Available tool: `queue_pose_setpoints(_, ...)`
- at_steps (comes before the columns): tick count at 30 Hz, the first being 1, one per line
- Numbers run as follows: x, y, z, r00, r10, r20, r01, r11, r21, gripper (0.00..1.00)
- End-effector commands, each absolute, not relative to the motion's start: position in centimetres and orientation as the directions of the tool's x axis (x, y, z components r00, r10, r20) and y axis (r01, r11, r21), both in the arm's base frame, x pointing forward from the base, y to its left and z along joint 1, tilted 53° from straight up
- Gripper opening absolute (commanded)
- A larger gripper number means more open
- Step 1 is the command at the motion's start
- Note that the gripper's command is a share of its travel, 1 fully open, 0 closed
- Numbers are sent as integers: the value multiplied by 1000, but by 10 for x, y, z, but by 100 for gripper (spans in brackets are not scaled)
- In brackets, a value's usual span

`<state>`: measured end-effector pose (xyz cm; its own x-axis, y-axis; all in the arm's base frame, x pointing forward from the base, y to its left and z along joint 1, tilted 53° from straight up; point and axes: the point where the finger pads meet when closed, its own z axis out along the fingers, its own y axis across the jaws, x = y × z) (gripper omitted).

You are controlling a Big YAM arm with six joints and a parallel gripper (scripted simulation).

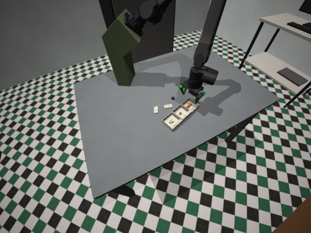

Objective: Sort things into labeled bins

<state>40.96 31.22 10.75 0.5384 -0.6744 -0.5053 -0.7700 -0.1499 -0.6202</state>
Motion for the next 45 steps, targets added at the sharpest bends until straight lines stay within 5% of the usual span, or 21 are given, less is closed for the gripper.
queue_pose_setpoints(1, 409, 300, 123, 551, -674, -492, -755, -150, -639, 100)
queue_pose_setpoints(45, 366, 221, 185, 551, -671, -496, -764, -168, -622, 100)
